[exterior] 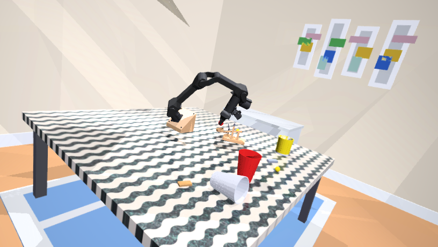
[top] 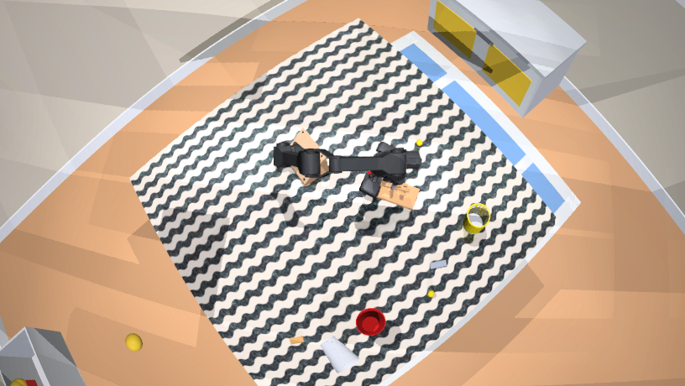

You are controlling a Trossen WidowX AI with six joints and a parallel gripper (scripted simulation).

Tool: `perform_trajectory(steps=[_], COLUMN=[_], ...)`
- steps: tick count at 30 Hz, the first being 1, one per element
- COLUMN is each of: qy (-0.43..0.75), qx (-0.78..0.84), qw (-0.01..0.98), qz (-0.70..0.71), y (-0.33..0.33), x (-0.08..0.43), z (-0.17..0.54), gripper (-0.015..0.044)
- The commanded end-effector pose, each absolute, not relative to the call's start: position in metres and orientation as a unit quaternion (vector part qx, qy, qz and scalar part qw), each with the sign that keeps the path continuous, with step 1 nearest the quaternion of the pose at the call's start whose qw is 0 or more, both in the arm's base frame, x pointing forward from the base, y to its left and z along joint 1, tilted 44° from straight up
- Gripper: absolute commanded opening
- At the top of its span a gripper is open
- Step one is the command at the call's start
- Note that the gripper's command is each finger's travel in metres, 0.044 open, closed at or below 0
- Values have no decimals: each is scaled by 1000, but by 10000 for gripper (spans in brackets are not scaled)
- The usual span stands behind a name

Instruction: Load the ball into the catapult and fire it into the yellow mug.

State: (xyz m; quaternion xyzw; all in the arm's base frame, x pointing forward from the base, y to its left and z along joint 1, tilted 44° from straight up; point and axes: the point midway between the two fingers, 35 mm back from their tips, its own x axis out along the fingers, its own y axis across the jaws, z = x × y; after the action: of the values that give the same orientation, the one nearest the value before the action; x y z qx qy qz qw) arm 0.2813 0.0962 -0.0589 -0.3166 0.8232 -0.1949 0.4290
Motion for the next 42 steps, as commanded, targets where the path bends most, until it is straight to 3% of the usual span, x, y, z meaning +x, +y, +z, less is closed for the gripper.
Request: perform_trajectory(steps=[1, 21, 31, 37, 42], qy=[828, 828, 827, 802, 784], qx=[-318, -315, -315, -306, -299], qw=[419, 422, 424, 491, 531], qz=[-193, -193, -192, -151, -119], y=[92, 87, 88, 132, 158], x=[279, 278, 279, 287, 285], z=[-66, -73, -72, -21, 13], gripper=[0, 0, 263, 420, 440])
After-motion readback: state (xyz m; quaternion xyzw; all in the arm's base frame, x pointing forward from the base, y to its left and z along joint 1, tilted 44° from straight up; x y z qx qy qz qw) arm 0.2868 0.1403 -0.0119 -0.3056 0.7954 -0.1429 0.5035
